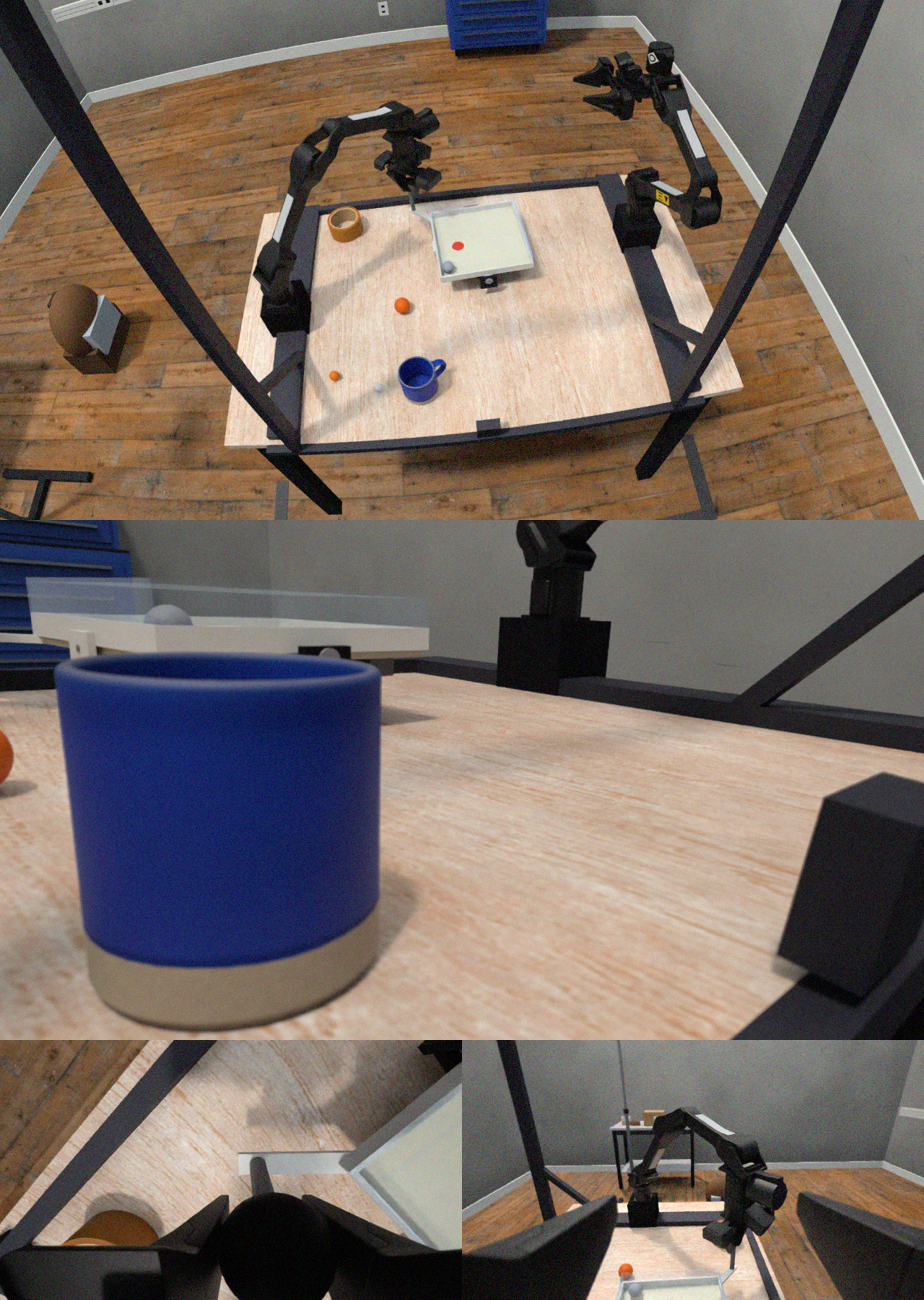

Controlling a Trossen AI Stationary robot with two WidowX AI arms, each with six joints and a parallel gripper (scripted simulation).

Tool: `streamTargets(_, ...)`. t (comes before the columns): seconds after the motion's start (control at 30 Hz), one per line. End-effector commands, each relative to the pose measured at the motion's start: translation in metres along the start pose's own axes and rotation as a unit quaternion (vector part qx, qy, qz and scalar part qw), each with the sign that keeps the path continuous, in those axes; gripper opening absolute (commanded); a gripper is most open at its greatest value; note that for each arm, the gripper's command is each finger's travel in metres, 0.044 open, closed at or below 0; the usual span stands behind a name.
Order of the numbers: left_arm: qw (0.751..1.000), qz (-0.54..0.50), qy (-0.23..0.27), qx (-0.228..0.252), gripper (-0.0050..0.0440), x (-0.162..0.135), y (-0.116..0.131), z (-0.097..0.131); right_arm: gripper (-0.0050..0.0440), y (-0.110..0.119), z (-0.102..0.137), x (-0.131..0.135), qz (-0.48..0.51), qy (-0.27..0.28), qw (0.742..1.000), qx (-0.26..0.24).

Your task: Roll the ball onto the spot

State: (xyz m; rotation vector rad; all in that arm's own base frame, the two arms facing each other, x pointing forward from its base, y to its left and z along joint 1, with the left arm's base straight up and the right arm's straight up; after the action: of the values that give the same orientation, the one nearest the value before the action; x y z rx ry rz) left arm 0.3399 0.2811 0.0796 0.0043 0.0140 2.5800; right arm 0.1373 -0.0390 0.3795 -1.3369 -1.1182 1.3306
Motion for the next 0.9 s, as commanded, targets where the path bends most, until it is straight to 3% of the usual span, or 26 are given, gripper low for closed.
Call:
streamTargets(0.0,0.999,0.001,0.007,-0.035,-0.0050,0.0005,-0.0060,0.0228,0.0400,-0.0011,0.0000,-0.0022,0.001,0.001,1.000,0.000)
streamTargets(0.87,0.999,0.002,0.008,-0.036,-0.0050,-0.0017,-0.0074,0.0250,0.0400,-0.0011,0.0000,-0.0022,0.001,0.001,1.000,0.000)
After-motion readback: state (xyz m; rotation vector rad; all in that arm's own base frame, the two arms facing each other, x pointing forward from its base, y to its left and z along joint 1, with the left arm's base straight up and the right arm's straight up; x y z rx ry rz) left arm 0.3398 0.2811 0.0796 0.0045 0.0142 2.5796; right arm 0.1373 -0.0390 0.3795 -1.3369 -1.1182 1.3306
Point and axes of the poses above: on each arm, the point midway between the two fingers, 35 mm back from their tips, its own z axis back along the fingers, its own x axis across the jaws, y = z × x, the point moved 2 cm from there along z, back along the fingers, and after that the axes turned 10 degrees about z, right-handed, at the moved point
